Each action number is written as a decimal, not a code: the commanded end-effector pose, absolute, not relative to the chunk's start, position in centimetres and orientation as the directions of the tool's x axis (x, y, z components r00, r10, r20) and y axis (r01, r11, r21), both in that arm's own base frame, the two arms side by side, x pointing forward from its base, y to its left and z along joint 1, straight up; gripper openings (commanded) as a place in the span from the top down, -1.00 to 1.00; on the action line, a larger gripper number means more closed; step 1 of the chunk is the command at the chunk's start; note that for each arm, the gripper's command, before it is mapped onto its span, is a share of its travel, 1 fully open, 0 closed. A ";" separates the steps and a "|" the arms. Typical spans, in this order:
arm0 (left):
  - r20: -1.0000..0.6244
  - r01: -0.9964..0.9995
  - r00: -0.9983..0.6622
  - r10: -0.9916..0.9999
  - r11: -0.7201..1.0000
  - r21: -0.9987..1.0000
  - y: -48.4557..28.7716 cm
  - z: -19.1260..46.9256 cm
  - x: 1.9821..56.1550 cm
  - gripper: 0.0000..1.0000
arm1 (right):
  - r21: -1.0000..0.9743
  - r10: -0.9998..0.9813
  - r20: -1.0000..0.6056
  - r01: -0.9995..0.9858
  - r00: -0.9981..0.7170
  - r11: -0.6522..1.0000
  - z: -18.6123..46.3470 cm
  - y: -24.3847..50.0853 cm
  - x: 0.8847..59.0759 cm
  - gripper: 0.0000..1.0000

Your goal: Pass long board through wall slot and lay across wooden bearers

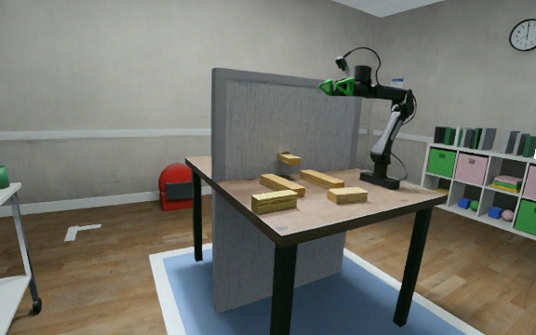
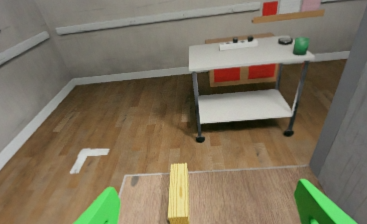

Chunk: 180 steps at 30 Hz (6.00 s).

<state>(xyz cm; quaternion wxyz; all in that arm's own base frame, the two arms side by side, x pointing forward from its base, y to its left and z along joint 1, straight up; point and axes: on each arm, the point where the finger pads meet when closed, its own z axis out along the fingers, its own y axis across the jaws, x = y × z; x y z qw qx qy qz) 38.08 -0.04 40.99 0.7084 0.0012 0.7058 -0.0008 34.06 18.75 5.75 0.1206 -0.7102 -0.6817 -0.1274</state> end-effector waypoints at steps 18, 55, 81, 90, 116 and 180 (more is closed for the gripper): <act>-0.997 -0.005 0.078 -0.007 1.000 -0.008 0.2 44.1 37.5 -1.00 | 0.043 0.926 0.376 0.999 0.010 -0.028 7.8 19.7 35.0 1.00; -0.997 -0.005 0.078 -0.007 1.000 -0.008 0.2 44.1 37.5 -1.00 | 0.024 0.928 0.373 0.999 0.011 -0.022 10.3 18.3 34.3 -0.56; -0.997 -0.005 0.078 -0.007 1.000 -0.008 0.2 44.1 37.5 -1.00 | 0.060 0.931 0.365 0.998 0.000 -0.023 14.5 16.8 34.5 -0.56; -0.997 -0.005 0.078 -0.007 1.000 -0.008 0.2 44.1 37.5 -1.00 | 0.053 0.932 0.362 0.998 0.012 -0.033 14.3 16.8 34.6 -0.56; -0.997 -0.005 0.078 -0.007 1.000 -0.008 0.2 44.1 37.5 -1.00 | 0.045 0.933 0.361 0.999 0.005 -0.023 13.9 16.9 34.6 -0.56; -0.997 -0.005 0.078 -0.007 1.000 -0.008 0.2 44.1 37.5 -1.00 | 0.023 0.676 0.737 0.999 0.013 -0.045 6.9 11.1 34.4 -0.56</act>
